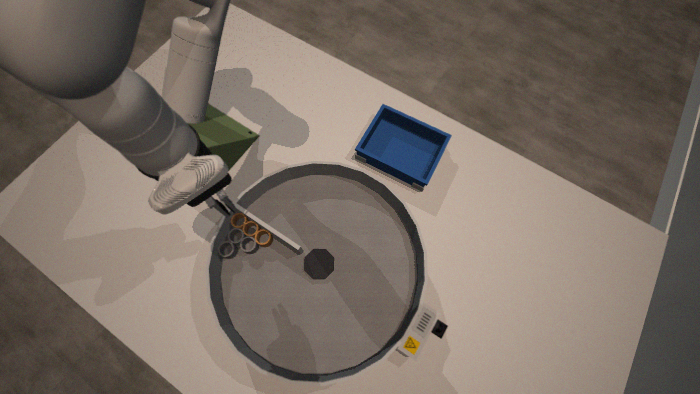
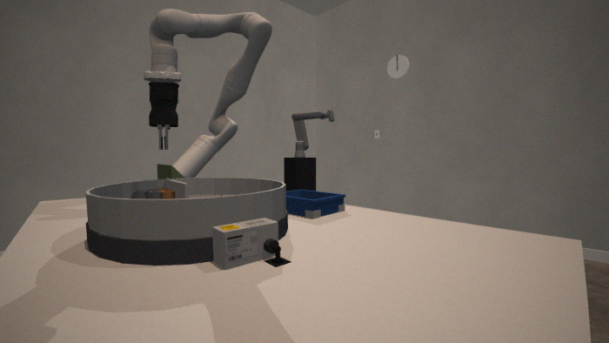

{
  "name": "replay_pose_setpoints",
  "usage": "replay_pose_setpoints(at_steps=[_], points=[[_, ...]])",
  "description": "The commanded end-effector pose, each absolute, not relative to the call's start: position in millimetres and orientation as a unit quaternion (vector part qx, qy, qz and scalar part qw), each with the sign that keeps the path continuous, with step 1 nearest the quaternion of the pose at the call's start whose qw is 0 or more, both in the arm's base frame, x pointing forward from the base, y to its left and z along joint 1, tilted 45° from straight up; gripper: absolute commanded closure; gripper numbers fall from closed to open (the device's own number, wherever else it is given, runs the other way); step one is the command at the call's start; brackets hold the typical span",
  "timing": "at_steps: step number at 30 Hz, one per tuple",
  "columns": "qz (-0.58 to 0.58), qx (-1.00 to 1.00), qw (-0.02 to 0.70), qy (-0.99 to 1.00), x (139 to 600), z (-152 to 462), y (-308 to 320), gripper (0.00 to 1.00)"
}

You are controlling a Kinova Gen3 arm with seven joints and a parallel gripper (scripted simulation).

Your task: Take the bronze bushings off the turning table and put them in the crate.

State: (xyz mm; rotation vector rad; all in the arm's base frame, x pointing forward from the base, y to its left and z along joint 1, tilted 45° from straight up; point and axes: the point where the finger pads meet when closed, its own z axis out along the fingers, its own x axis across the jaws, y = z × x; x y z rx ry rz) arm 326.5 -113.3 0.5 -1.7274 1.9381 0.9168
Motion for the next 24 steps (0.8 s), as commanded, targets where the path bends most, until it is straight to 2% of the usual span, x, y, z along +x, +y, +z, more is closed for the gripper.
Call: replay_pose_setpoints(at_steps=[1, 8, 20, 24], points=[[0.326, -0.615, 0.193, 0.691, 327, 1, -114, 0.73], [0.301, -0.692, 0.230, 0.615, 333, -6, -107, 0.73], [0.301, -0.692, 0.230, 0.615, 333, -6, -107, 0.73], [0.279, -0.746, 0.257, 0.548, 338, -11, -102, 0.73]])
